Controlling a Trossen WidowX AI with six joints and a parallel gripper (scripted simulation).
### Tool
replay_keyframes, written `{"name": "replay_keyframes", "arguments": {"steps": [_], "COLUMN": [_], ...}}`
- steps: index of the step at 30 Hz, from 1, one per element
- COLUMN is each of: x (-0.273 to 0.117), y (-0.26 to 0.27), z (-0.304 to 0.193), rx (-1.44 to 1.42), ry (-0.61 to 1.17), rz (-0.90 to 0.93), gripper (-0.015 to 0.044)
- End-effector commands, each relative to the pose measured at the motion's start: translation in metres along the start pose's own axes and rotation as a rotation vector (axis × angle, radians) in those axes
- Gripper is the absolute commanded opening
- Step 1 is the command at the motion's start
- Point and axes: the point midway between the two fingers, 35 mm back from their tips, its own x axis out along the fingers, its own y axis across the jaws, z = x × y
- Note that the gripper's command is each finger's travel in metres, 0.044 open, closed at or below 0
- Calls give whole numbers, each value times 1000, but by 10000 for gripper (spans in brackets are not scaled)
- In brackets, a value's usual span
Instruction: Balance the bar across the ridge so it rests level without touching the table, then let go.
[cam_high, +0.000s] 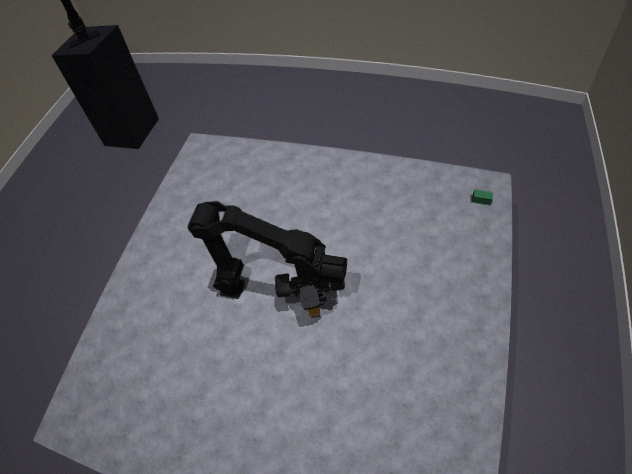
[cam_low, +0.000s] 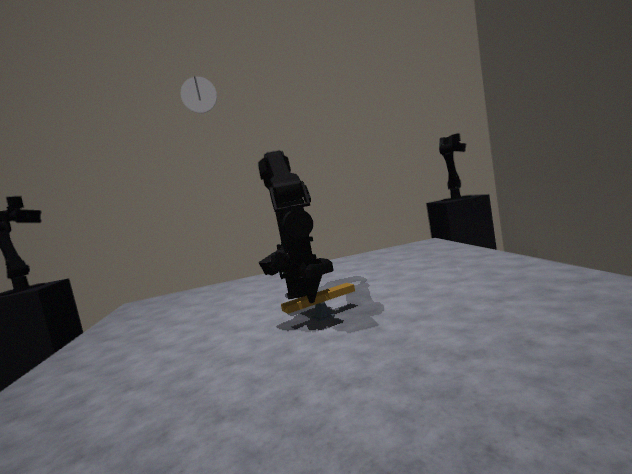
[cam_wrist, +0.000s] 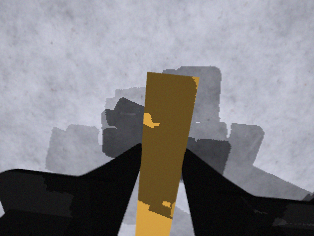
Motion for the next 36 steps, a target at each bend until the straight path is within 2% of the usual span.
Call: {"name": "replay_keyframes", "arguments": {"steps": [1,11,17,18,36], "x": [0,0,0,0,0], "y": [0,0,0,0,0], "z": [0,0,0,0,0], "rx": [0,0,0,0,0], "ry": [0,0,0,0,0], "rz": [0,0,0,0,0], "gripper": [0,0,157,167,168]}}
